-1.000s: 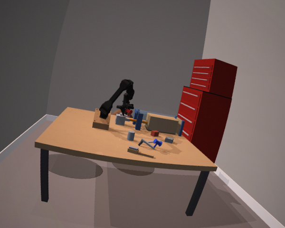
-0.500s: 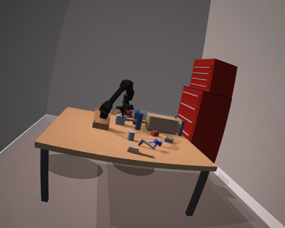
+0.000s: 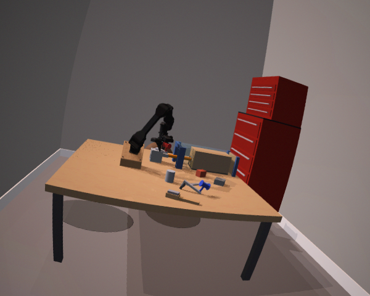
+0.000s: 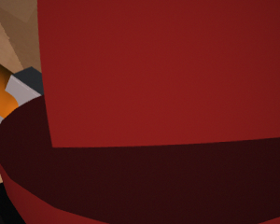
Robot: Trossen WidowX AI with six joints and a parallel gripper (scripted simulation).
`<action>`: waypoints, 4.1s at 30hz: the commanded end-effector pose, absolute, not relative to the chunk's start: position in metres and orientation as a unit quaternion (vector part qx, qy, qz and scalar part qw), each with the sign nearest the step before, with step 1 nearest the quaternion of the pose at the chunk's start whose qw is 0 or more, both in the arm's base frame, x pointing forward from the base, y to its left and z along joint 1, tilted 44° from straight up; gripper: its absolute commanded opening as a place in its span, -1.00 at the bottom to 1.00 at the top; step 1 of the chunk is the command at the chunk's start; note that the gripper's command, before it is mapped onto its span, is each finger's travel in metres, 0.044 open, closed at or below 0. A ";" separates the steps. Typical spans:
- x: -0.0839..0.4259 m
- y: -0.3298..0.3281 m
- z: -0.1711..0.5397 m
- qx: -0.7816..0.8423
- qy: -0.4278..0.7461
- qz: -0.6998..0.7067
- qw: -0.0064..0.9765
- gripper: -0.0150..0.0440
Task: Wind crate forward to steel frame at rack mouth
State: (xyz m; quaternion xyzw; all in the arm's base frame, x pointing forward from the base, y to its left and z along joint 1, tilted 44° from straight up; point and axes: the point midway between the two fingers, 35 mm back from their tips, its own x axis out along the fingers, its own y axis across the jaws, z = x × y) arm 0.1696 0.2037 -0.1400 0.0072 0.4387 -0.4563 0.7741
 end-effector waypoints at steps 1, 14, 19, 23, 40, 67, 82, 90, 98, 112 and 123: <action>0.169 0.201 -0.143 0.016 0.434 -0.462 0.773 -0.49; 0.168 0.200 -0.142 0.033 0.423 -0.474 0.772 -0.49; 0.170 0.201 -0.143 0.010 0.438 -0.458 0.774 -0.49; 0.170 0.201 -0.143 0.008 0.439 -0.457 0.774 -0.49; 0.171 0.203 -0.144 -0.008 0.450 -0.445 0.774 -0.49; 0.168 0.200 -0.143 0.027 0.427 -0.469 0.772 -0.49; 0.170 0.201 -0.143 0.011 0.437 -0.459 0.773 -0.49; 0.168 0.200 -0.143 0.025 0.429 -0.468 0.772 -0.49; 0.168 0.200 -0.143 0.027 0.427 -0.469 0.772 -0.49; 0.167 0.199 -0.142 0.042 0.417 -0.480 0.771 -0.49; 0.171 0.202 -0.144 -0.003 0.447 -0.448 0.774 -0.49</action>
